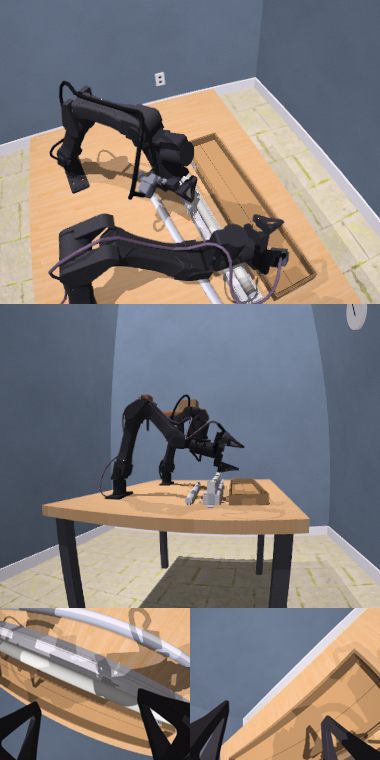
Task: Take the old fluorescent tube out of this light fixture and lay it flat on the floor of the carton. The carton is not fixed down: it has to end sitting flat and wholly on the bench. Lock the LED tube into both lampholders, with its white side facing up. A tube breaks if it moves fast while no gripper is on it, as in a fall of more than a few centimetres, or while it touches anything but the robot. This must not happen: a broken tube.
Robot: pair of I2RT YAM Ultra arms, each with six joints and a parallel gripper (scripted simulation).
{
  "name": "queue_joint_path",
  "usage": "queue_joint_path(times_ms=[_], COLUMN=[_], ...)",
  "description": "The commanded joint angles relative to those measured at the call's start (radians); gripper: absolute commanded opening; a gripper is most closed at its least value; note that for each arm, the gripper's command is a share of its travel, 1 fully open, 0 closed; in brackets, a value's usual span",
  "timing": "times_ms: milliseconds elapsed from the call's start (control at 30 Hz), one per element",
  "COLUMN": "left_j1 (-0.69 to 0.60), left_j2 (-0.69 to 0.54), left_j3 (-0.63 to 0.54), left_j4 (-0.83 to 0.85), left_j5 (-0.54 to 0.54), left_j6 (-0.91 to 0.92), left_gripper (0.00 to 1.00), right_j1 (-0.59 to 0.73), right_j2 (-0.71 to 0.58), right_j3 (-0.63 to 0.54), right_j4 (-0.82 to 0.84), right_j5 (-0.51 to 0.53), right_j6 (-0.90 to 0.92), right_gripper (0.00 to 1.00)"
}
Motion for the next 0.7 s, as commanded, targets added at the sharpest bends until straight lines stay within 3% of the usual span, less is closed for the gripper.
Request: queue_joint_path(times_ms=[0, 567, 600, 667], left_j1=[0.000, 0.000, 0.000, 0.000], left_j2=[-0.011, -0.011, -0.011, -0.011], left_j3=[0.008, 0.008, 0.008, 0.008], left_j4=[-0.009, -0.008, -0.008, -0.008], left_j5=[0.004, 0.004, 0.004, 0.004], left_j6=[-0.001, -0.001, -0.001, -0.001], left_gripper=[1.00, 1.00, 0.49, 0.49], right_j1=[0.000, 0.000, 0.000, 0.000], right_j2=[-0.016, -0.016, -0.016, -0.016], right_j3=[0.012, 0.012, 0.012, 0.012], right_j4=[0.005, 0.005, 0.005, 0.005], right_j5=[0.001, 0.001, 0.001, 0.001], right_j6=[-0.005, -0.005, -0.005, -0.005], right_gripper=[1.00, 1.00, 1.00, 1.00])
